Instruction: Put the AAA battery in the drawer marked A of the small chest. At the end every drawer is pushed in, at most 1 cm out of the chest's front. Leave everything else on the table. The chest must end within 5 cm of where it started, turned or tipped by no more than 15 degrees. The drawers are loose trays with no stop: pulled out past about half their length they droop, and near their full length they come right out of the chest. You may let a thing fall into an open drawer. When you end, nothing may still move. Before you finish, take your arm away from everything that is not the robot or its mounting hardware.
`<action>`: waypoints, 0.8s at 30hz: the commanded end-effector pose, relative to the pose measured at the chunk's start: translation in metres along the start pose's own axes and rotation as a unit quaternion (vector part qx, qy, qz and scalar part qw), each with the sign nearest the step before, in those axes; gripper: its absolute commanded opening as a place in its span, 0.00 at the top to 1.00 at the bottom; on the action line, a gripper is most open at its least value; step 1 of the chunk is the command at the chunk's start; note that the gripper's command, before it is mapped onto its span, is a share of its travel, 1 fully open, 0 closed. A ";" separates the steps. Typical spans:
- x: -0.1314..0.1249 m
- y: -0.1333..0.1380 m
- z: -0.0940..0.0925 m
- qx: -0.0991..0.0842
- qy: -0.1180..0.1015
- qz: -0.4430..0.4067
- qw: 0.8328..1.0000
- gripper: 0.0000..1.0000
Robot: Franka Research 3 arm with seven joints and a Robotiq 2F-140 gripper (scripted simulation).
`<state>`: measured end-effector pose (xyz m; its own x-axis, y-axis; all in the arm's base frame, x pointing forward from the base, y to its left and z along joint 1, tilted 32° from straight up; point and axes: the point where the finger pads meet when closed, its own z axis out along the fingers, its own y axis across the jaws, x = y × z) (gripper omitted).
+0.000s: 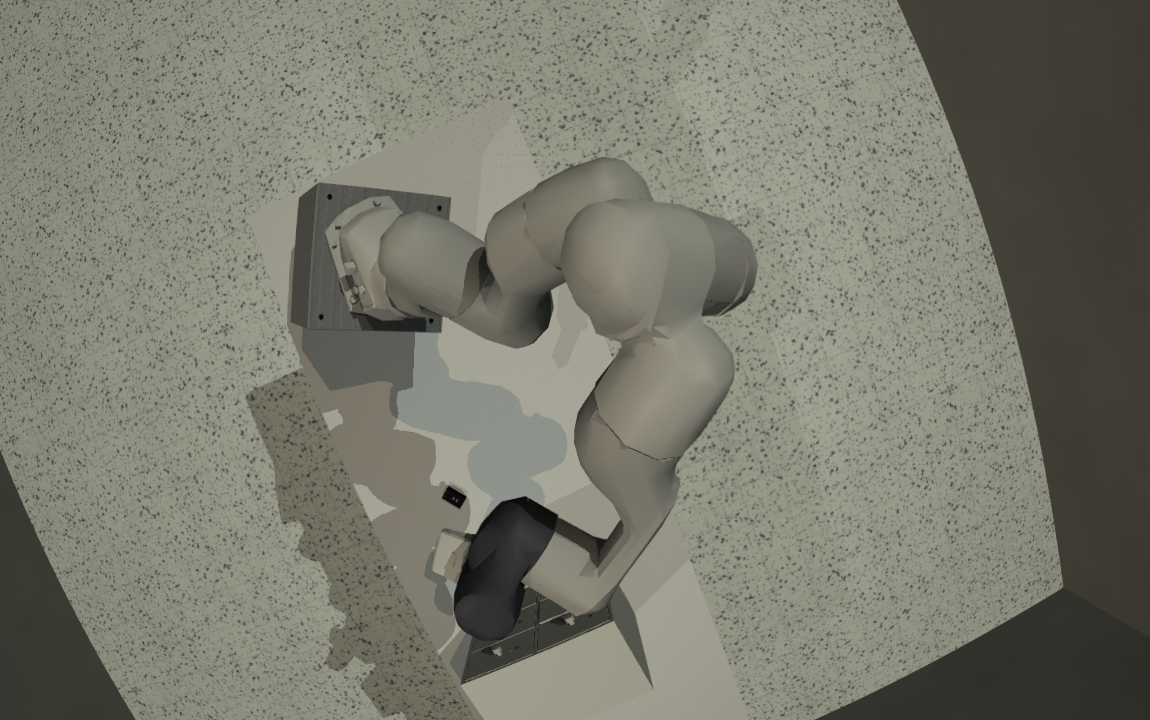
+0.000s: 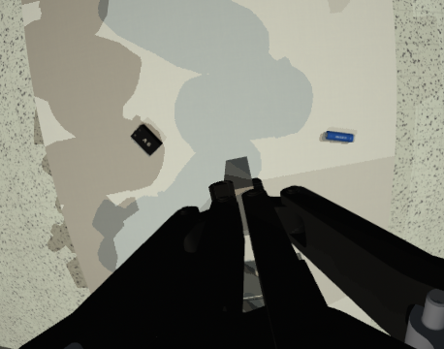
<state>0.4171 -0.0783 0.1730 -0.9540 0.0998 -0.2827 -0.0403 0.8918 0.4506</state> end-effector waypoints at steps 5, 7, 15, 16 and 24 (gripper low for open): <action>0.001 0.000 0.000 -0.001 0.002 0.008 1.000 1.00; 0.001 0.000 0.000 -0.001 0.002 0.008 1.000 1.00; 0.000 0.000 0.000 0.000 0.000 0.005 1.000 0.00; 0.000 0.000 0.000 0.000 0.000 0.005 1.000 0.00; 0.000 0.000 0.000 0.000 0.000 0.005 1.000 0.00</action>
<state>0.4169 -0.0783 0.1729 -0.9546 0.1078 -0.2779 -0.0314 0.8908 0.4534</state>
